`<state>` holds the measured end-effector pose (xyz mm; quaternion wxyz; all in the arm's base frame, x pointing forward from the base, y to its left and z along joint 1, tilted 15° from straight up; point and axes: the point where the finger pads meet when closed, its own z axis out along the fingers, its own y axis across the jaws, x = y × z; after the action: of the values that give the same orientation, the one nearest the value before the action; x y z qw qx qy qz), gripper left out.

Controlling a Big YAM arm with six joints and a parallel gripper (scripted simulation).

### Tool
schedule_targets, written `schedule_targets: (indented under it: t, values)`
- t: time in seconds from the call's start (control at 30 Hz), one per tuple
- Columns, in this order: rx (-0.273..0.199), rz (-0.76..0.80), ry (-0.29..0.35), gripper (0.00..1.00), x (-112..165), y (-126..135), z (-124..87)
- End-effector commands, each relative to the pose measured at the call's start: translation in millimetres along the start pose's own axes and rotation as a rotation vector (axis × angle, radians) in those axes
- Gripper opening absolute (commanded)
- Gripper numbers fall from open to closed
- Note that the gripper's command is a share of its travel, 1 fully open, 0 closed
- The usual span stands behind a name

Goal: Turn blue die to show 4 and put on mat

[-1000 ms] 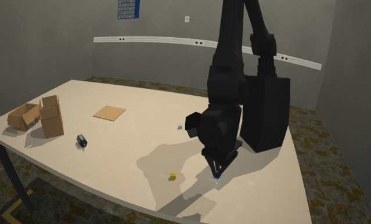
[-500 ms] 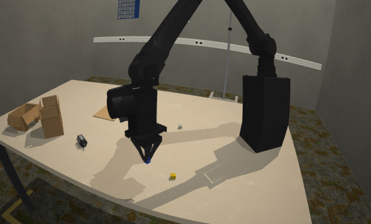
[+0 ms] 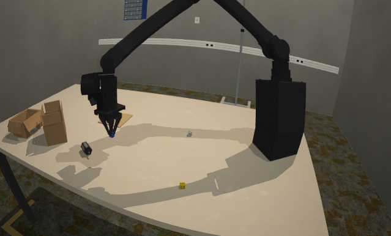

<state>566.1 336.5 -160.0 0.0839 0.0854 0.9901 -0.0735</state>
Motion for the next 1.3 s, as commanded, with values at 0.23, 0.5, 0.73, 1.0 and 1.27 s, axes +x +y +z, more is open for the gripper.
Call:
schedule_targets:
  t: [0.23,0.5,0.73,1.0,1.27]
  values:
    - [0.015,-0.196,-0.011,0.11,-167.5,-107.4,0.1]
    - [0.043,-0.269,-0.025,0.11,-255.0,-228.5,-9.5]
    - [0.043,-0.314,-0.032,0.11,-263.5,-231.6,-16.1]
    - [0.041,-0.321,-0.036,0.11,-247.5,-232.9,3.1]
    - [0.011,-0.284,-0.296,0.11,-269.9,-257.8,-30.8]
